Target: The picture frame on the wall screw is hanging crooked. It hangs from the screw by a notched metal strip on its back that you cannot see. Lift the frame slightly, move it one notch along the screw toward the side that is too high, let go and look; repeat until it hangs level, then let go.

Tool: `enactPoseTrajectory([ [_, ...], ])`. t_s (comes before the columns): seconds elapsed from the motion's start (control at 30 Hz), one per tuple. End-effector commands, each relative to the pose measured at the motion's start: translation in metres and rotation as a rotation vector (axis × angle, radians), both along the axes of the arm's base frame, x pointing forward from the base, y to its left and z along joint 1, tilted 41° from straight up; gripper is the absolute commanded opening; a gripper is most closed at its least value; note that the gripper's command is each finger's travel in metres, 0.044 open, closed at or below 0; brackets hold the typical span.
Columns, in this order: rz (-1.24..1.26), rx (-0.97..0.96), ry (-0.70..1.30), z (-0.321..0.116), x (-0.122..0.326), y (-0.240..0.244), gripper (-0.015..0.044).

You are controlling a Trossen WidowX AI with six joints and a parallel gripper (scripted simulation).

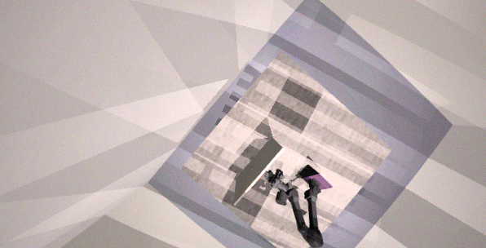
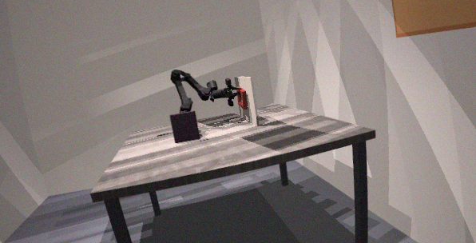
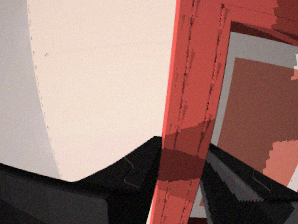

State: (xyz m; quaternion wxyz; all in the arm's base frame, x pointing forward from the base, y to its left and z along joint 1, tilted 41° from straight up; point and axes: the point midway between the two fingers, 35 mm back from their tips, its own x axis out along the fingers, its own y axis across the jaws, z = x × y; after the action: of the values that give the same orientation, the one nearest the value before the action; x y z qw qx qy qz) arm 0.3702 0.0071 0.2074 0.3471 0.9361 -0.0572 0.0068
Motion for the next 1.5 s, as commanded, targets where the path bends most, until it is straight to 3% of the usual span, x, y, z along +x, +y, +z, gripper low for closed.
enactPoseTrajectory([
  [0.0,-0.008,0.006,-0.009,0.0031,-0.0004,-0.0010,0.0000],
  [1.47,-0.008,0.007,-0.009,0.0016,0.0006,0.0073,0.0000],
])
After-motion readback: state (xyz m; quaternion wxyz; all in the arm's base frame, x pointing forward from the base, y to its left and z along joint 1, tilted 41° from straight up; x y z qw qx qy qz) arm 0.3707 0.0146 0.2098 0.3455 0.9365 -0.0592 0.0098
